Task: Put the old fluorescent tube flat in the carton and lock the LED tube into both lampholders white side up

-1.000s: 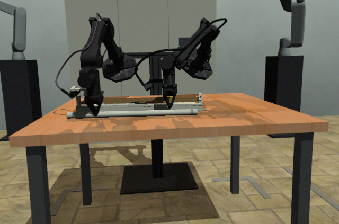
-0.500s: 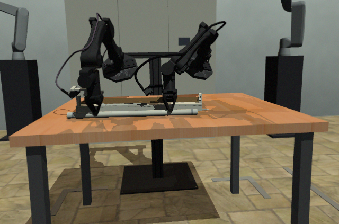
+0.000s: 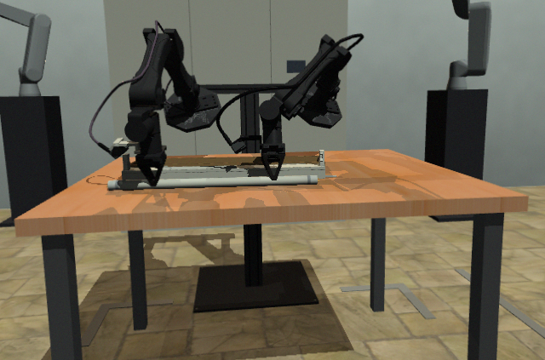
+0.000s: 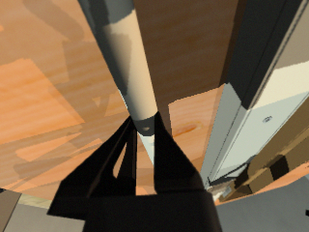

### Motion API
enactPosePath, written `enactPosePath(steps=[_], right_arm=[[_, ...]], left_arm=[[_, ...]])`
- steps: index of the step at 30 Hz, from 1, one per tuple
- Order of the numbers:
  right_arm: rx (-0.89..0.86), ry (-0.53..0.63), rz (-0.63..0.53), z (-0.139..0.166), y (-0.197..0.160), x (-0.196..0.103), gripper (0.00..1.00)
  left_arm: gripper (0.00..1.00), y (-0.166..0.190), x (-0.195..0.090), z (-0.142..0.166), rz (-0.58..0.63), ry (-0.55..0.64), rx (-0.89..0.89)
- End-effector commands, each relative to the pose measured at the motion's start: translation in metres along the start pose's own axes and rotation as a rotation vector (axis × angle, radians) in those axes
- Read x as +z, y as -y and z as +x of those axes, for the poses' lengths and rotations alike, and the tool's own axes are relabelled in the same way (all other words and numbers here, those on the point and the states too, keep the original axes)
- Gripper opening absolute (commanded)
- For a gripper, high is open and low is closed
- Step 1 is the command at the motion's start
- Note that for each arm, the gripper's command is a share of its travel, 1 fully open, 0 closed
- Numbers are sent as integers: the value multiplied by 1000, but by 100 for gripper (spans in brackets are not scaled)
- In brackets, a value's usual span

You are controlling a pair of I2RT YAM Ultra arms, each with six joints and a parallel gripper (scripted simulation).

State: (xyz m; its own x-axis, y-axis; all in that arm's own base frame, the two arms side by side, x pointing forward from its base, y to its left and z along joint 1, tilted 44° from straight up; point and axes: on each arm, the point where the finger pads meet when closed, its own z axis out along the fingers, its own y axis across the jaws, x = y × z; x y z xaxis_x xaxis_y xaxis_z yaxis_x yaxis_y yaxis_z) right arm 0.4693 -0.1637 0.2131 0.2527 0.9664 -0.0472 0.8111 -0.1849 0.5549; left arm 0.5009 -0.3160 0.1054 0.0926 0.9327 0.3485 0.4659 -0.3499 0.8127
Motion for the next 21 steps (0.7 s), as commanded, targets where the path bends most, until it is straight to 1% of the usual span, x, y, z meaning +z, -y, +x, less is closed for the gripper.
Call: enactPosePath(steps=[1,7,8,21], right_arm=[[12,17,-3,-7,2,-12,11],[12,17,-3,-7,2,-12,11],[12,17,-3,-7,2,-12,49],[11,17,-3,-7,2,-12,49]], left_arm=[[11,-9,-14,-14,-18,37,6],[11,-9,-14,-14,-18,37,6],[11,-9,-14,-14,-18,37,6],[11,-9,-14,-14,-18,37,6]])
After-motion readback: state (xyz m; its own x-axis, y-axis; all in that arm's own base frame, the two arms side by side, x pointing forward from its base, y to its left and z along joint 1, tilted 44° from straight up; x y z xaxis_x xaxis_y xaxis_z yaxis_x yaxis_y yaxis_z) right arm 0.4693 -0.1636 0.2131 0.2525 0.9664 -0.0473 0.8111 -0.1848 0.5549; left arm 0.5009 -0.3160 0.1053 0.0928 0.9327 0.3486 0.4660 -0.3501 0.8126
